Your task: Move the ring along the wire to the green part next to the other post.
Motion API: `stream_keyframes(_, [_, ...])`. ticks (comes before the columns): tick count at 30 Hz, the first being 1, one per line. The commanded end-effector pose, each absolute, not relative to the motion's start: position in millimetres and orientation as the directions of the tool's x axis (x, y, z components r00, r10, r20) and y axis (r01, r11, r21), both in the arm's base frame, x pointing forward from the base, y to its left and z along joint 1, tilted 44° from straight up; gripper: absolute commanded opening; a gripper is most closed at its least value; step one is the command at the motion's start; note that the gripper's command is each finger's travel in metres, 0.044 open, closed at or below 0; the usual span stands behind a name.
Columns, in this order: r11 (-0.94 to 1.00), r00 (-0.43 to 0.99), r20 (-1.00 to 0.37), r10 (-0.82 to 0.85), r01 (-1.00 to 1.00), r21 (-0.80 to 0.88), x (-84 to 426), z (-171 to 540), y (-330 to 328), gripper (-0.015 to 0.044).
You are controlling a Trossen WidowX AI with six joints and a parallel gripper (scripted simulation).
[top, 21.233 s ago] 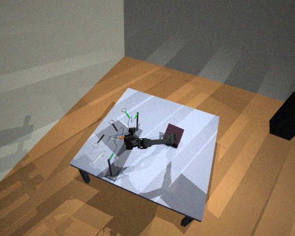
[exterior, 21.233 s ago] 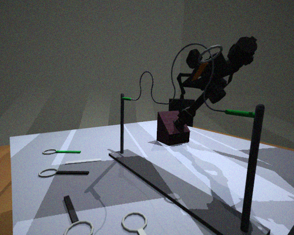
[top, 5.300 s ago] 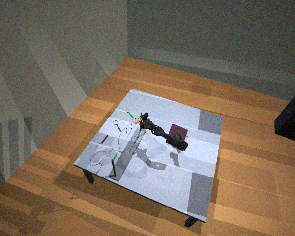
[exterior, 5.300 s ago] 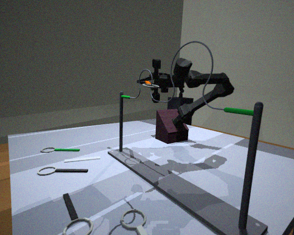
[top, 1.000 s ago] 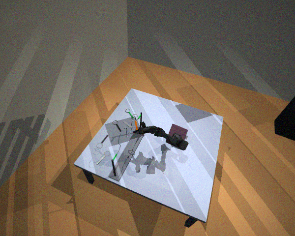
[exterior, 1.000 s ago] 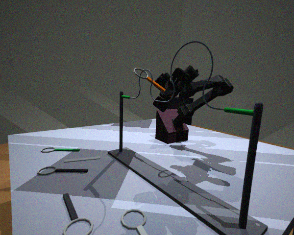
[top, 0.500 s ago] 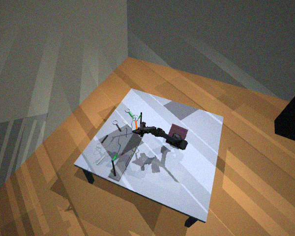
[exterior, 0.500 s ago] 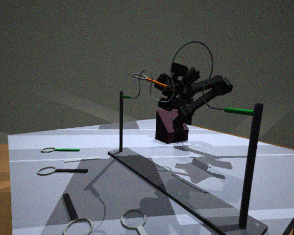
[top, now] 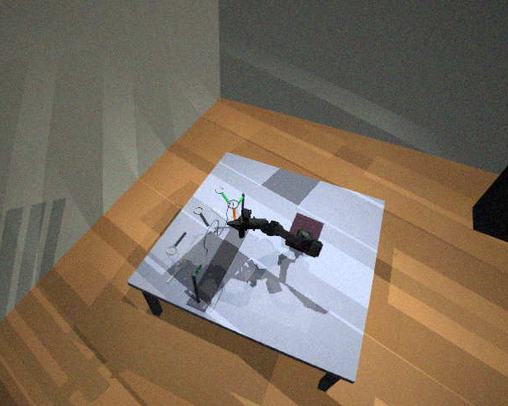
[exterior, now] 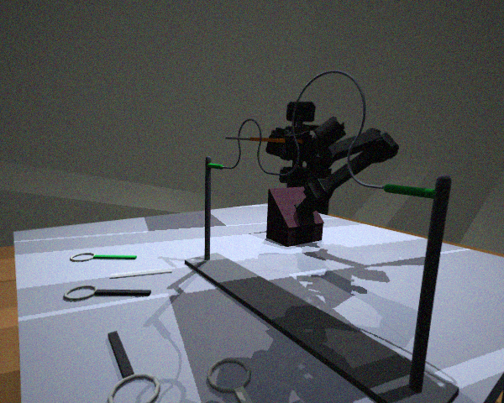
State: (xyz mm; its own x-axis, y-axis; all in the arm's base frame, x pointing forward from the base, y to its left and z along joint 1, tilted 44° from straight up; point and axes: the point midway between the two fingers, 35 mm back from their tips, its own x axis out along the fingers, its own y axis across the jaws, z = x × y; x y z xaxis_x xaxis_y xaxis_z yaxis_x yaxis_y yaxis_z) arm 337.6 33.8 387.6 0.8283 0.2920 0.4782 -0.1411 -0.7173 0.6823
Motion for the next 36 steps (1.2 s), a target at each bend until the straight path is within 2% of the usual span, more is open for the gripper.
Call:
stream_keyframes(1, [-0.775,0.827,0.502,0.252,-0.138,0.617,337.5,391.7,29.5,-0.0150])
stream_keyframes(7, [-0.826,0.826,0.521,0.214,-0.131,0.548,337.3,394.6,27.1,-0.0150])
stream_keyframes(16, [-0.837,0.826,0.526,0.205,-0.130,0.531,337.2,392.1,33.3,-0.0150])
stream_keyframes(36, [-0.635,0.827,0.451,0.337,-0.154,0.757,338.7,354.6,73.3,-0.0150])
